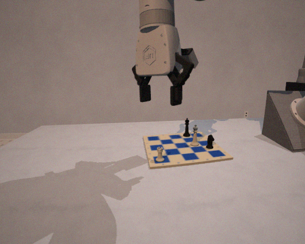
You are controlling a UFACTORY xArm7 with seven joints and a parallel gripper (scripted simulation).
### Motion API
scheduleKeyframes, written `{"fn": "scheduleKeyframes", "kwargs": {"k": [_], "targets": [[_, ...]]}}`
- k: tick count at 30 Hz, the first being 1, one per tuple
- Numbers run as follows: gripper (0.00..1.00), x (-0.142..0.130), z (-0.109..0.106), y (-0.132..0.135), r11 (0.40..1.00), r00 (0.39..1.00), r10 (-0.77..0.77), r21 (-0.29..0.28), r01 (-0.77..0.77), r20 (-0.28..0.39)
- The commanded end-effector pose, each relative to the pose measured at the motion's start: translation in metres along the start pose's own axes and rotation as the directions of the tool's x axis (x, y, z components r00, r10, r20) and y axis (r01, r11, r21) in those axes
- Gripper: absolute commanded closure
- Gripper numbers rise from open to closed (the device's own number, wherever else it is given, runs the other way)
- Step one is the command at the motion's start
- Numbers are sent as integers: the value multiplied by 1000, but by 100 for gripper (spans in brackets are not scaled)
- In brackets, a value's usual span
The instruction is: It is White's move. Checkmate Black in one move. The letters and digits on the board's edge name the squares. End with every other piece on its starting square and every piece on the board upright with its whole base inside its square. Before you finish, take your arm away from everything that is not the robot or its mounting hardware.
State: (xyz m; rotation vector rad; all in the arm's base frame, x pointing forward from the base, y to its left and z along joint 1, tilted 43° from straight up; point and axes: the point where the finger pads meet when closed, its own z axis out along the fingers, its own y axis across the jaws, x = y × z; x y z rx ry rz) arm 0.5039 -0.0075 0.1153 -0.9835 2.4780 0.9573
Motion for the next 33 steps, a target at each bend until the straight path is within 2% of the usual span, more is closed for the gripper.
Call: {"fn": "scheduleKeyframes", "kwargs": {"k": [1, 18, 25, 29, 31, 33], "targets": [[0, 1, -3, -2, 1000, 1000, 3, 6, -3, 3], [0, 1, -2, -2, 999, 999, 45, 6, -45, 4], [0, 1, 1, -2, 972, 972, 236, 4, -236, 5], [0, 1, 4, -2, 907, 907, 420, 1, -420, 5], [0, 1, 4, -2, 907, 907, 420, 1, -420, 5], [0, 1, 6, -2, 851, 851, 526, 0, -526, 5]]}}
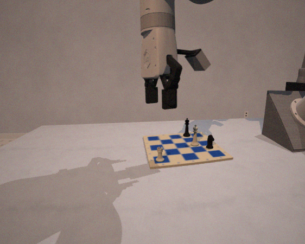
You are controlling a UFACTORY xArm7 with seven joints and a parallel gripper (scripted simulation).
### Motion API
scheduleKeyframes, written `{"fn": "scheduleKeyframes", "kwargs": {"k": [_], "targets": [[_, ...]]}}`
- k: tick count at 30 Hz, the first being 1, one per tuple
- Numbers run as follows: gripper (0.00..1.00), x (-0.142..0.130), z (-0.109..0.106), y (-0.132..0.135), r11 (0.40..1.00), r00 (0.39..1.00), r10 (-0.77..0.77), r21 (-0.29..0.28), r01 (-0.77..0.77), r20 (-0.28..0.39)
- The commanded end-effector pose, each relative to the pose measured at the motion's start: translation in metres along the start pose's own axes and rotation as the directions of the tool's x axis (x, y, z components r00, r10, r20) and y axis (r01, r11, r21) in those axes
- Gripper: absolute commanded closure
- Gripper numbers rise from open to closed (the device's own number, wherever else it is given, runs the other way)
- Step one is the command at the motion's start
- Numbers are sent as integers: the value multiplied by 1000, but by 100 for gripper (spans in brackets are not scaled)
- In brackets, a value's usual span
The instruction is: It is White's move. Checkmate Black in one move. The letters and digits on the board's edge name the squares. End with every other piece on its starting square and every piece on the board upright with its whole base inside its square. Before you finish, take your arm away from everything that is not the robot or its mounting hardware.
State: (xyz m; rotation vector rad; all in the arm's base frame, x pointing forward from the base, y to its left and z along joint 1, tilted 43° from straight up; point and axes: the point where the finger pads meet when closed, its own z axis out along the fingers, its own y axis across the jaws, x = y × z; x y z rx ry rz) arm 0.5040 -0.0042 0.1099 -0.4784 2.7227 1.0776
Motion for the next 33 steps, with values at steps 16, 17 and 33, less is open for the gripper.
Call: {"fn": "scheduleKeyframes", "kwargs": {"k": [16, 17, 33], "targets": [[0, -1, 17, -1, 515, 515, 857, -6, -857, 5], [0, -1, 18, -1, 480, 480, 877, -8, -877, 5], [0, -1, 32, -2, -320, -320, 947, -26, -947, -6]]}}
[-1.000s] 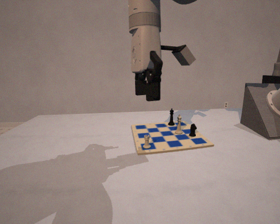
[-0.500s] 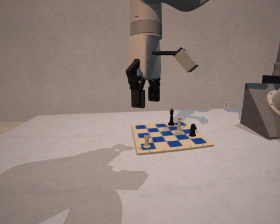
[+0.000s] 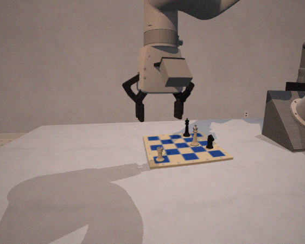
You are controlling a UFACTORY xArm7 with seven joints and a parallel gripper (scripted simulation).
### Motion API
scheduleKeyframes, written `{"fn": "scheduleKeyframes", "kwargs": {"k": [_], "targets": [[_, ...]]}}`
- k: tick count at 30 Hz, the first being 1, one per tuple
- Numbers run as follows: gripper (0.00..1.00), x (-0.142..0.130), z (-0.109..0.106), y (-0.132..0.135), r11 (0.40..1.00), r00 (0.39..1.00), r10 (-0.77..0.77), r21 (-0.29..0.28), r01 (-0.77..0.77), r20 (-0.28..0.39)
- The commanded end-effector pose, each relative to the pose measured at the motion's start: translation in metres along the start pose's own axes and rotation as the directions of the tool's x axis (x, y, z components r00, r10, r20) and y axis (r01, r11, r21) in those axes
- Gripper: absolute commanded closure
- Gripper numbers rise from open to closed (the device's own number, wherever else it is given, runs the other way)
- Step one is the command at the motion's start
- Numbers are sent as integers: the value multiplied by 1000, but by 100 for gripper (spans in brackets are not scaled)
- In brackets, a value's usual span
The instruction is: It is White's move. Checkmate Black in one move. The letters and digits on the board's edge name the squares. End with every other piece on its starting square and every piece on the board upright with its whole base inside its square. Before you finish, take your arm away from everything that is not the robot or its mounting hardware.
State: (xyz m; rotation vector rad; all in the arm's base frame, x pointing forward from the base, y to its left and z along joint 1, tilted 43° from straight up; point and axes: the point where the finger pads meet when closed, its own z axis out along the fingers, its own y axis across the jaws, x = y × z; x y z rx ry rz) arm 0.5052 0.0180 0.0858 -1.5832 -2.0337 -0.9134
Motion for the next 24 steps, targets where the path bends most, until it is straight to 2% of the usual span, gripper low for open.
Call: {"fn": "scheduleKeyframes", "kwargs": {"k": [1, 4, 7, 14, 16, 17, 20, 21, 24], "targets": [[0, -1, 0, 1, 961, 961, 275, 6, -275, 17], [0, -1, 1, 1, 914, 914, 405, 2, -405, 18], [0, -1, 3, 1, 838, 838, 545, -2, -545, 20], [0, -1, 4, 1, 588, 587, 809, -5, -809, 34], [0, -1, 4, 1, 588, 587, 809, -5, -809, 34], [0, -1, 4, 1, 473, 472, 880, -3, -881, 49], [0, -1, 4, 1, 471, 470, 881, -4, -882, 49], [63, -1, 4, 1, 471, 470, 881, -4, -882, 49], [63, -1, 4, 1, 471, 470, 881, -4, -882, 49]]}}
